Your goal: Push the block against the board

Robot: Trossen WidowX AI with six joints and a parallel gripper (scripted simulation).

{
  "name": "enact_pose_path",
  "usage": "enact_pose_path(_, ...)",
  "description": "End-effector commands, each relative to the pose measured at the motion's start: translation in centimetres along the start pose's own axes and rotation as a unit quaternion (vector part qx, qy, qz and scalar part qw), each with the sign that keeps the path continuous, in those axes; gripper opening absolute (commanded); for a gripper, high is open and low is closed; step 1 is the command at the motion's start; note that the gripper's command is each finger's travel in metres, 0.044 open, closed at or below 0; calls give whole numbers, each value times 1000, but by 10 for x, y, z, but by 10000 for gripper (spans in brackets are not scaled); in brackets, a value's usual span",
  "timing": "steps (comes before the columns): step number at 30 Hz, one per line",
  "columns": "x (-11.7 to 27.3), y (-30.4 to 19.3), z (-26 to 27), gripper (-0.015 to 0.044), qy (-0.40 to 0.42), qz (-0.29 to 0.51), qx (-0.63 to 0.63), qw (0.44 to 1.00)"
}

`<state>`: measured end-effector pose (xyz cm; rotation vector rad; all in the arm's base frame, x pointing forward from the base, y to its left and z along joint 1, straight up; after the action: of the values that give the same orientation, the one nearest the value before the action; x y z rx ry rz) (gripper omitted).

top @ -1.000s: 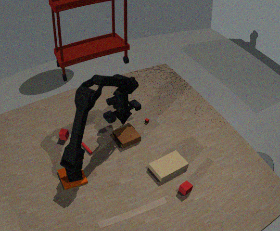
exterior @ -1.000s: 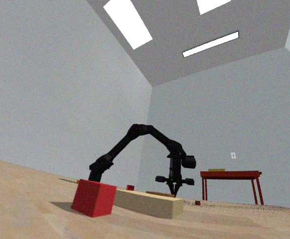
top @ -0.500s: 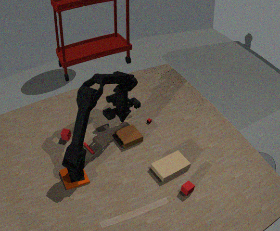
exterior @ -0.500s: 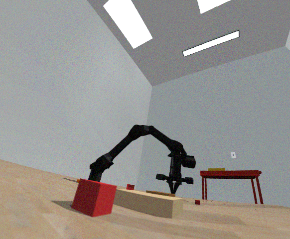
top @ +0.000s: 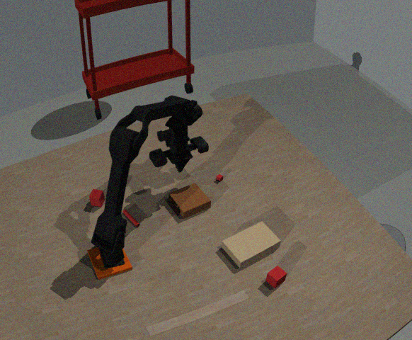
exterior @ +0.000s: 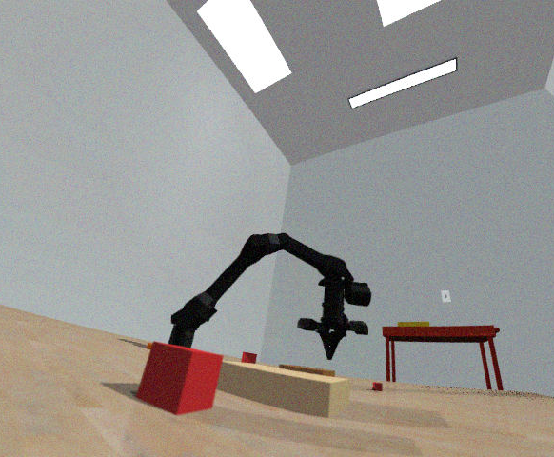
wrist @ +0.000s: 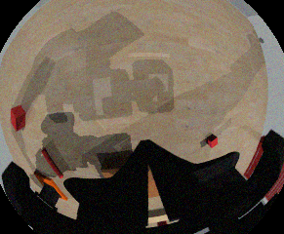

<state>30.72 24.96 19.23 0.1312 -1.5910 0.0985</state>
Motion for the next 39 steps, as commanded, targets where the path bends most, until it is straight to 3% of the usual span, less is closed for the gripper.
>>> enact_pose_path(1,8,-9,6,0,-8,-5,-60,998)
enact_pose_path(20,12,-54,44,0,-6,-2,-376,927)
enact_pose_path(39,4,-96,91,0,-5,-1,-656,755)
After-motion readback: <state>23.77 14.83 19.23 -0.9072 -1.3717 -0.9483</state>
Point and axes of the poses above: the point midway between the two fingers, 35 mm back from their tips, its own x axis back along the fingers, its own z axis across the jaws, y = z × x, the point moved 10 cm from there along x, back along the fingers, and after that the axes turned 2 degrees about x, right-handed, at the moved point
